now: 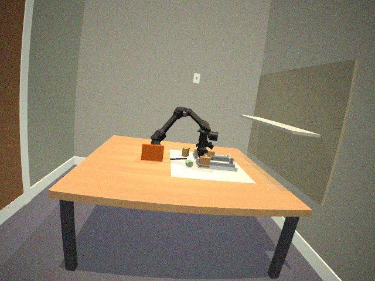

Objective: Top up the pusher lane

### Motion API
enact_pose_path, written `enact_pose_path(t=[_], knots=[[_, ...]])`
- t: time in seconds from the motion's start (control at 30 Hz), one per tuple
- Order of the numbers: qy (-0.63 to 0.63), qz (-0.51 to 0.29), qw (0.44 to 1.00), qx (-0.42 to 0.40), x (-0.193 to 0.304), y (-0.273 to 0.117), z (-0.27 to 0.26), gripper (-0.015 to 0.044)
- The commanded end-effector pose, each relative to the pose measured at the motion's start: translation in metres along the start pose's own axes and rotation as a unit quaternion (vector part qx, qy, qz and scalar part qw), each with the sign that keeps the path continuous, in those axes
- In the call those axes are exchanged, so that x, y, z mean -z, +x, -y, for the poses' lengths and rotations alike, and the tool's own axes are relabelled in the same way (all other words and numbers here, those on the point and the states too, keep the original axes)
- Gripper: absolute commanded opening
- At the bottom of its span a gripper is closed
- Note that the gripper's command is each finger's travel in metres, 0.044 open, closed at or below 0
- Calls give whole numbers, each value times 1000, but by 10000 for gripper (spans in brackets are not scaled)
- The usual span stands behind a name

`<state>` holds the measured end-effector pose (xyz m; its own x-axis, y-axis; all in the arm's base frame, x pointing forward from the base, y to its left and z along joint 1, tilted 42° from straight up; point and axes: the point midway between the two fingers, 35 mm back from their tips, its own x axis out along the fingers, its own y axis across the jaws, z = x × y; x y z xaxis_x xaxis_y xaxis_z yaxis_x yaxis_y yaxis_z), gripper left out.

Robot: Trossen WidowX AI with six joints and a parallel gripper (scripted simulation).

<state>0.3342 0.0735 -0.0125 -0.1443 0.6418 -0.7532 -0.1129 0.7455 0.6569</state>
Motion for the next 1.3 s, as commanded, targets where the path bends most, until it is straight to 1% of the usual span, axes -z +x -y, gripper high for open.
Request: enact_pose_path(t=[0.0,0.33,0.7,0.73,0.87,1.0,1.27], knots=[[-5,1,1000,-3,1,0,0,0],[-5,1,1000,-3,1,0,0,0],[-5,1,1000,-3,0,0,0,289],[-5,1,1000,-3,0,0,0,297],[-5,1,1000,-3,0,-5,0,297],[-5,1,1000,-2,0,-20,1,297],[-4,1,1000,-2,1,-21,1,297]])
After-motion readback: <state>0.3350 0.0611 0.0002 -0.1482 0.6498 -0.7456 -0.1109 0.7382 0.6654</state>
